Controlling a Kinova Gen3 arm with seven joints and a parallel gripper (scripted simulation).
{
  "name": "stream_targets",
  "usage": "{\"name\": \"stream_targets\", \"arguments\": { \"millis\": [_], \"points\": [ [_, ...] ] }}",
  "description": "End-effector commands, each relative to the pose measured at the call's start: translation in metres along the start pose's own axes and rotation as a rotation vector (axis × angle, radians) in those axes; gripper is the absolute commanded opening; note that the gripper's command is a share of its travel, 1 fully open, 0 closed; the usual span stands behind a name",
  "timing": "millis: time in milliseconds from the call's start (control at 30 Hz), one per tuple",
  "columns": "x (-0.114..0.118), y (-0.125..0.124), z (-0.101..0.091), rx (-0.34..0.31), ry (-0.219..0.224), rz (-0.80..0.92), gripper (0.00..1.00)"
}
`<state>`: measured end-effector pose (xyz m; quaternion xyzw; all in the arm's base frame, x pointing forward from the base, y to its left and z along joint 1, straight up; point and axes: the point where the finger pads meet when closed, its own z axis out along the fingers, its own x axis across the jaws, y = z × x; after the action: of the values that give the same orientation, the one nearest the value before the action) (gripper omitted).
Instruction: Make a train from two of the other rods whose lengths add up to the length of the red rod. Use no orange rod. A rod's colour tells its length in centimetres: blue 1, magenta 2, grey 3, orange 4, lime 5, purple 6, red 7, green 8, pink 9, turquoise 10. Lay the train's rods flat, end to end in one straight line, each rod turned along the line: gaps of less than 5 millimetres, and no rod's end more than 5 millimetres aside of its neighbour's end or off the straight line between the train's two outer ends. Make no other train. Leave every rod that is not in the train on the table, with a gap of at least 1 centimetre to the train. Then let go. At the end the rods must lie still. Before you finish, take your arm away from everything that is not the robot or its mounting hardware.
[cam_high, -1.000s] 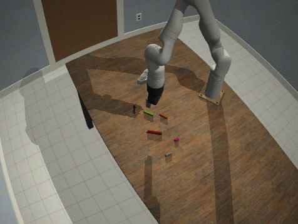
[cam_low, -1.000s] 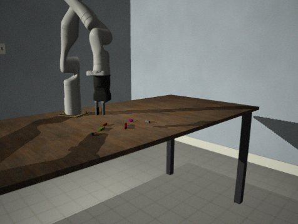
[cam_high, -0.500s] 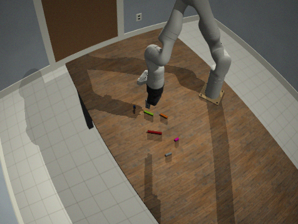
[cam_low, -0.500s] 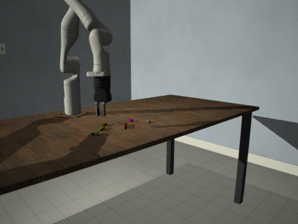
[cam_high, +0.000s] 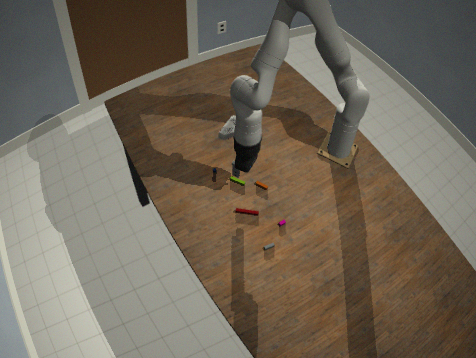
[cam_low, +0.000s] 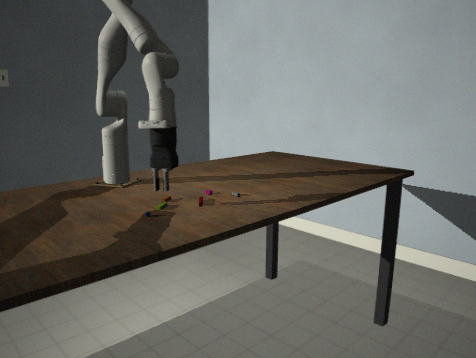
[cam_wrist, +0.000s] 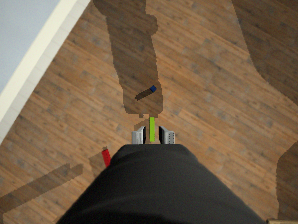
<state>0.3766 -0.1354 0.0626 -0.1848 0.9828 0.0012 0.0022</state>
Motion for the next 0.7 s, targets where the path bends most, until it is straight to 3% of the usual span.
{"name": "stream_targets", "arguments": {
  "millis": [0,667],
  "points": [
    [0.001,0.000,0.007,0.002,0.002,0.002,0.54],
    [0.002,0.000,0.030,0.001,0.008,0.003,0.54]
  ]
}}
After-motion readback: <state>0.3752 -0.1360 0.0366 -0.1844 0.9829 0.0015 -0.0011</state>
